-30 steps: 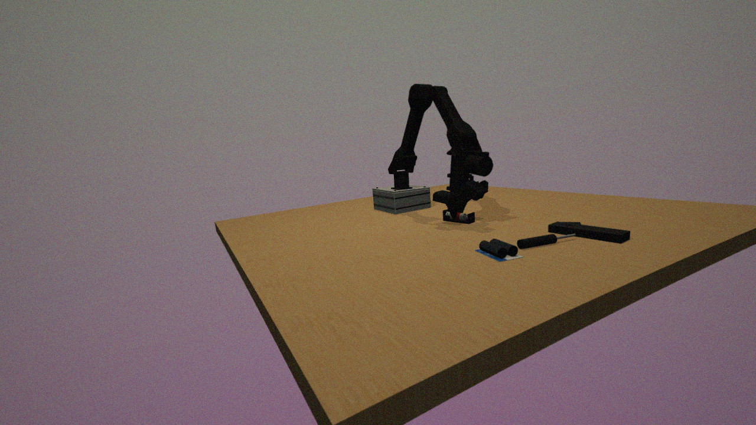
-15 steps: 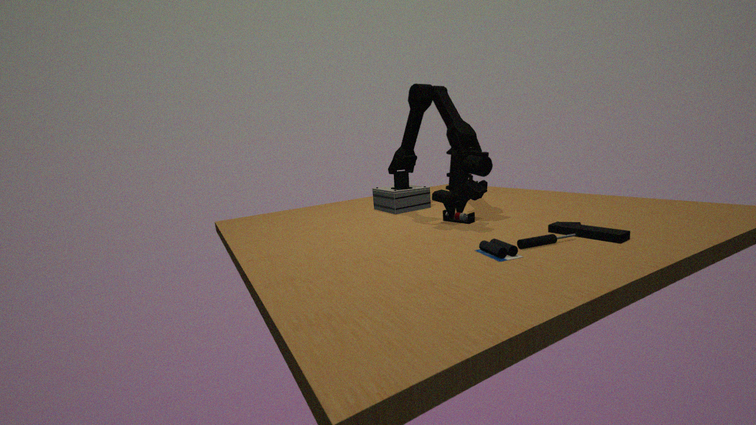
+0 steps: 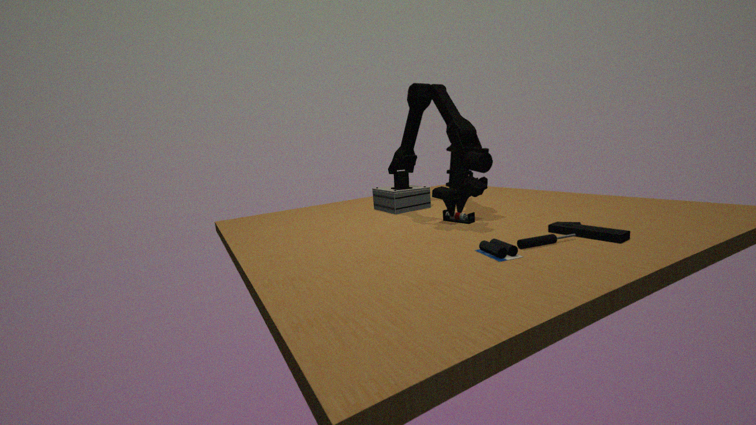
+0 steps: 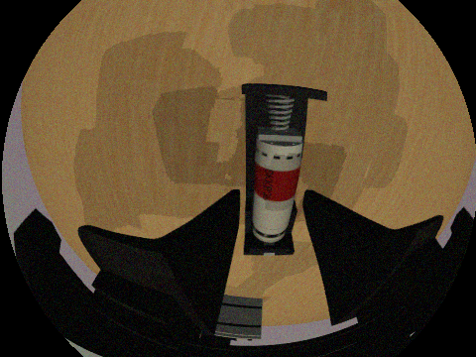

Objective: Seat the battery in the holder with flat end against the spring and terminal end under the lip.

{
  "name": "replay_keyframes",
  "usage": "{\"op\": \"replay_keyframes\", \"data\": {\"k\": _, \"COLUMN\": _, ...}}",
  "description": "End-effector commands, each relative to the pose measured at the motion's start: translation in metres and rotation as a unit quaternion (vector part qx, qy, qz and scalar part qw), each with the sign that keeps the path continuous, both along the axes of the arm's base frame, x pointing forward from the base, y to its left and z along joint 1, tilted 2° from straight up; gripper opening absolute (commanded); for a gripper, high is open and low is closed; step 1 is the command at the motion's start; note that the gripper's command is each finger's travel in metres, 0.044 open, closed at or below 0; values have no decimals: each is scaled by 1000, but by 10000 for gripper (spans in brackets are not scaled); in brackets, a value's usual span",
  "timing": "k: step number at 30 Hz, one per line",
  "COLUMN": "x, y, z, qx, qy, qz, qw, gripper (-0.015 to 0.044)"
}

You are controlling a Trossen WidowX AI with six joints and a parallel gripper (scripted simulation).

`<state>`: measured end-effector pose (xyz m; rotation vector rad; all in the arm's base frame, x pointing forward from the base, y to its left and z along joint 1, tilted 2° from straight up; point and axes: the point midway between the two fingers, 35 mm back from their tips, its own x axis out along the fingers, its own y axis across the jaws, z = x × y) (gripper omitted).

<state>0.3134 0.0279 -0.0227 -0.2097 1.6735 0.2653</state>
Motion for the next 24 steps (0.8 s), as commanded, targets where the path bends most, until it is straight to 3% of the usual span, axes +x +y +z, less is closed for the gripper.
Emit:
{"op": "replay_keyframes", "data": {"k": 1, "x": 1, "y": 0, "z": 7, "qx": 0, "qy": -1, "qz": 0, "qw": 1000, "gripper": 232}}
{"op": "replay_keyframes", "data": {"k": 9, "x": -2, "y": -3, "z": 78, "qx": 1, "qy": -5, "qz": 0, "qw": 1000, "gripper": 440}}
{"op": "replay_keyframes", "data": {"k": 24, "x": -5, "y": -3, "z": 78, "qx": 1, "qy": -5, "qz": 0, "qw": 1000, "gripper": 440}}
